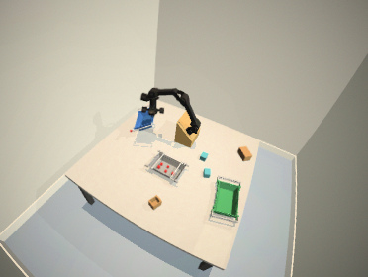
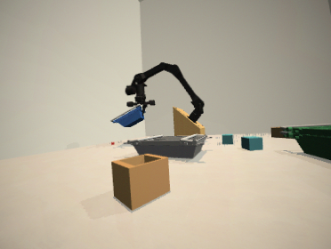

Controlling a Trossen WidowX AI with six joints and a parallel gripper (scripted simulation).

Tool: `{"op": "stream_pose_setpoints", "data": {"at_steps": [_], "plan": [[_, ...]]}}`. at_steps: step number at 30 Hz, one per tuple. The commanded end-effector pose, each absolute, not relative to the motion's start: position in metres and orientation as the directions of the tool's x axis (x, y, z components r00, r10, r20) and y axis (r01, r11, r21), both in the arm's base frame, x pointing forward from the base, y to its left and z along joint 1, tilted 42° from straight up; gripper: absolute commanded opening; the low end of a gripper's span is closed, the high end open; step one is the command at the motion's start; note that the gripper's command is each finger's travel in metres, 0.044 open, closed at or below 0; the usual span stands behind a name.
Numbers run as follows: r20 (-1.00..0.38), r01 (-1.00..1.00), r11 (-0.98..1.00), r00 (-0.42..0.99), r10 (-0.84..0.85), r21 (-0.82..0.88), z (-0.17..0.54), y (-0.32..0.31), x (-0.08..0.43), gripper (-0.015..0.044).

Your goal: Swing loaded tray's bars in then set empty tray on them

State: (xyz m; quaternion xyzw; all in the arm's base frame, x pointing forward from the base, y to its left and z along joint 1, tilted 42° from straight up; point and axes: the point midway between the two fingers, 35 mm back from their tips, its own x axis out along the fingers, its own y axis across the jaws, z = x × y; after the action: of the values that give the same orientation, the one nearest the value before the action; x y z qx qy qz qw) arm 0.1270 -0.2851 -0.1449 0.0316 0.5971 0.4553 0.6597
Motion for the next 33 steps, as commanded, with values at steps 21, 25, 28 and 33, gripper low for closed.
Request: {"op": "stream_pose_setpoints", "data": {"at_steps": [21, 25, 28, 33], "plan": [[-0.798, -0.764, 0.461, -0.114, 0.592, 0.452, -0.091, -0.248, 0.219, 0.0000], [-0.801, -0.797, 0.429, -0.111, 0.589, 0.426, -0.081, -0.237, 0.234, 0.0000], [-0.803, -0.820, 0.403, -0.109, 0.587, 0.406, -0.073, -0.227, 0.246, 0.0000], [-0.804, -0.856, 0.358, -0.105, 0.585, 0.372, -0.060, -0.210, 0.263, 0.0000]]}}
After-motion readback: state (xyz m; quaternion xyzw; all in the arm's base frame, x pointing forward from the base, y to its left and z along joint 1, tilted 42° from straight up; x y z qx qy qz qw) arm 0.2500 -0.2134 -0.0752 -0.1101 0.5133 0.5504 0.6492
